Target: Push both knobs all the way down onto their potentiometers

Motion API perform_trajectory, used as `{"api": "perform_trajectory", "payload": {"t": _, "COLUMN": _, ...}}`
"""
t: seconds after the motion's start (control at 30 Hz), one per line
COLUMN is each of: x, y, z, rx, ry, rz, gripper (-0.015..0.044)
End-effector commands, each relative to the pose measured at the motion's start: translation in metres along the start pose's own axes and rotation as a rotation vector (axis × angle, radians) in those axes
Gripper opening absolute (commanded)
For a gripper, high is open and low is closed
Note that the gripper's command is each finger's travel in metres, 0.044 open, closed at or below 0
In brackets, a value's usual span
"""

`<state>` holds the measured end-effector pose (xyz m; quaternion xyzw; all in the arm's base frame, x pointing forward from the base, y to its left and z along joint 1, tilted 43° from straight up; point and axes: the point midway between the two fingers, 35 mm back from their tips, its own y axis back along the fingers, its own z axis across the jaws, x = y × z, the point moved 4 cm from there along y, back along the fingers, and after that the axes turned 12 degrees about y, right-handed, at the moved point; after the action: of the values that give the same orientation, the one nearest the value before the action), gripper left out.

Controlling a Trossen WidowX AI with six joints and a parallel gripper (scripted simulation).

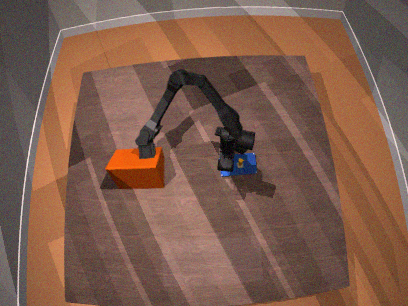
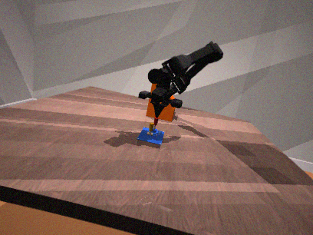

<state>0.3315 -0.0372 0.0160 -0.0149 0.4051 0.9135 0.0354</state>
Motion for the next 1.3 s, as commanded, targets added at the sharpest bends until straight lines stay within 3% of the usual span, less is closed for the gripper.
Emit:
{"api": "perform_trajectory", "payload": {"t": 0.0, "x": 0.0, "y": -0.0017, "z": 0.0001, "rx": -0.003, "ry": -0.004, "rz": 0.0, "gripper": 0.0}}
{"api": "perform_trajectory", "payload": {"t": 1.27, "x": 0.0001, "y": -0.0081, "z": 0.0002, "rx": -0.003, "ry": -0.004, "rz": 0.0, "gripper": 0.0}}
